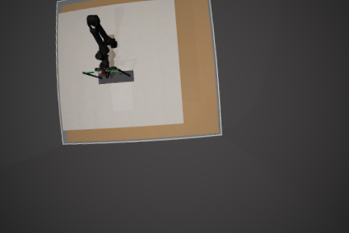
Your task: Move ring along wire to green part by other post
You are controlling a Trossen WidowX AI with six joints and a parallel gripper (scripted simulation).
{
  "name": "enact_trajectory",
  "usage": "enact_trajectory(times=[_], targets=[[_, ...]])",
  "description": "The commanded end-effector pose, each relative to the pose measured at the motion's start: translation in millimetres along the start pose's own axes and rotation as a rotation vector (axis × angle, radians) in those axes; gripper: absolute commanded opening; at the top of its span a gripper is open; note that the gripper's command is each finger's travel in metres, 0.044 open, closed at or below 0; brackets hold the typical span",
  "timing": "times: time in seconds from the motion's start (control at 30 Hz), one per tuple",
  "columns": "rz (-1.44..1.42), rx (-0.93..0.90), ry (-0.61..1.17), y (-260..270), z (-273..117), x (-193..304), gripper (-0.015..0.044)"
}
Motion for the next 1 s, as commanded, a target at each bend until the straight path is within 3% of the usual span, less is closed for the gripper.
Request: enact_trajectory(times=[0.0, 0.97], targets=[[0.02, -0.013, 0.001, 4, 0, 1, -0.015], [0.125, -0.052, 0.014, 43, -3, 3, -0.015]])
Point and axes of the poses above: the point midway between the two fingers, 35 mm back from their tips, its own z axis out along the fingers, its own y axis across the jaws, x = y × z, the point moved 10 cm from there along -z, back along the fingers, and after that the axes turned 10 degrees about z, right-handed, at the moved point
